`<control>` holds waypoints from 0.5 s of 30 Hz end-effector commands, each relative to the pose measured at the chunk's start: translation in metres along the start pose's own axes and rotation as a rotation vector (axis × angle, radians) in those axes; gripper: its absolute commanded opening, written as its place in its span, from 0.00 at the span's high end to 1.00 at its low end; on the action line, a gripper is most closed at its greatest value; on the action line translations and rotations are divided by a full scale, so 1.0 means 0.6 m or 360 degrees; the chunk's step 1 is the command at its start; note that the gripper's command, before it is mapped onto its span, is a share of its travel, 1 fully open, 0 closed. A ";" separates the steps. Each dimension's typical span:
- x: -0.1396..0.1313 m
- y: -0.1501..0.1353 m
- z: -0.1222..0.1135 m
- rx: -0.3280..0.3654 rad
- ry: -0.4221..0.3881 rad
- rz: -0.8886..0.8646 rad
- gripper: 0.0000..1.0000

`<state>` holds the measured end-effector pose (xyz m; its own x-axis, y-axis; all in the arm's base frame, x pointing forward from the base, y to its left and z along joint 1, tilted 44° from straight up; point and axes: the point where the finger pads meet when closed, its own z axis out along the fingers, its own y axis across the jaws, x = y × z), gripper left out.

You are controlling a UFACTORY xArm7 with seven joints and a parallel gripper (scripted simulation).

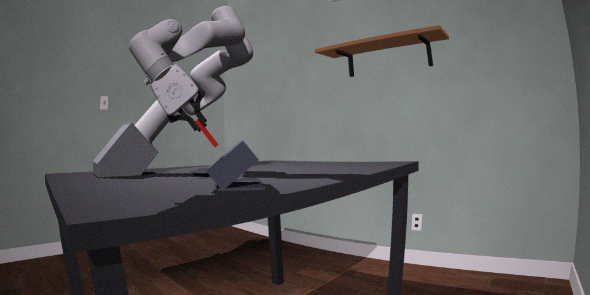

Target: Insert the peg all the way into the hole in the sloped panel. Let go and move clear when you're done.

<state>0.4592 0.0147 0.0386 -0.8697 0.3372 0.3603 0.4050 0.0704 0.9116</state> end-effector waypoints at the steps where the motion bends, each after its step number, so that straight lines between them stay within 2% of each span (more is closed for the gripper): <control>1: -0.002 0.002 0.006 0.0000 -0.0006 -0.0004 1.00; 15: -0.001 0.002 0.032 0.0000 -0.0006 -0.0004 1.00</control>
<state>0.4632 0.0289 0.0358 -0.8697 0.3375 0.3602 0.4049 0.0704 0.9116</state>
